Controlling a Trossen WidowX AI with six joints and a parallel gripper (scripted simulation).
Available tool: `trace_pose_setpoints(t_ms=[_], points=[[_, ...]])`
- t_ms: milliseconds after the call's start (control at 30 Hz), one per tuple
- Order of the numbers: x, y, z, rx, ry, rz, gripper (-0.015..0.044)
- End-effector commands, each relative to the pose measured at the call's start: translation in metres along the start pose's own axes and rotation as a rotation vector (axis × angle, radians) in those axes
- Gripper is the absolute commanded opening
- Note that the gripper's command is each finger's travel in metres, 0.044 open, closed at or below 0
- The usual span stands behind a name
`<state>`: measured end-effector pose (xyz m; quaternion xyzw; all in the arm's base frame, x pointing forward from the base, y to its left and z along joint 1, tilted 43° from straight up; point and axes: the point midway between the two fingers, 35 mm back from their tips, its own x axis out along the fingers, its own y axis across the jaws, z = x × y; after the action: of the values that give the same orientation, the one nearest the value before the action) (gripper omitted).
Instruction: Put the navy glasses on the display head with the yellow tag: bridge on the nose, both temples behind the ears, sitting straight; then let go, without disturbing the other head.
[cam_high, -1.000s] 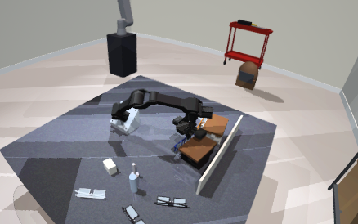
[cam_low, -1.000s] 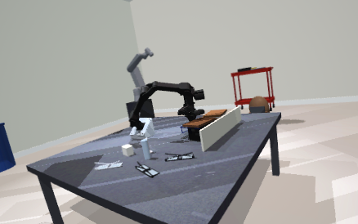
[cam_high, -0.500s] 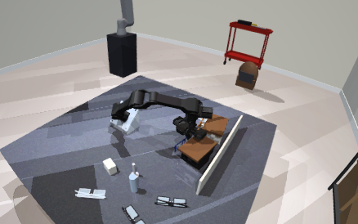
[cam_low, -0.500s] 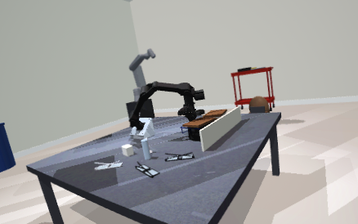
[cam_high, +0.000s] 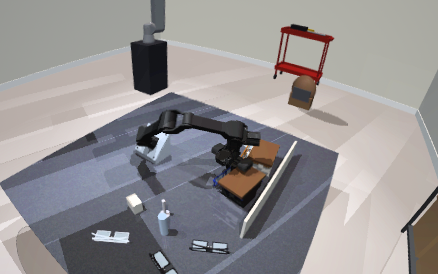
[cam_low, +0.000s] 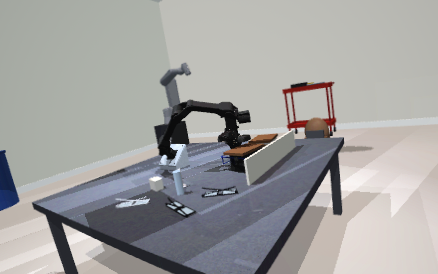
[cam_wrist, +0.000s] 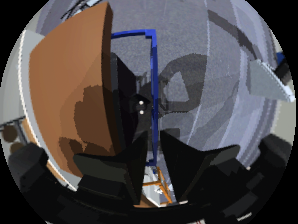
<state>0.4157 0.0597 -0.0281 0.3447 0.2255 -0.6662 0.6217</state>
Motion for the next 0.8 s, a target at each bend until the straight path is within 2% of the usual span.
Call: trace_pose_setpoints(t_ms=[0, 167, 333, 533, 767], points=[[0.0, 0.0, 0.0, 0.0, 0.0, 0.0, 0.0107], [0.0, 0.0, 0.0, 0.0, 0.0, 0.0, 0.0107], [-0.029, -0.001, -0.001, -0.006, 0.007, -0.005, 0.0107], [-0.032, -0.003, -0.001, -0.007, 0.008, -0.006, 0.0107], [-0.039, -0.037, -0.002, -0.009, 0.008, -0.007, 0.0107]])
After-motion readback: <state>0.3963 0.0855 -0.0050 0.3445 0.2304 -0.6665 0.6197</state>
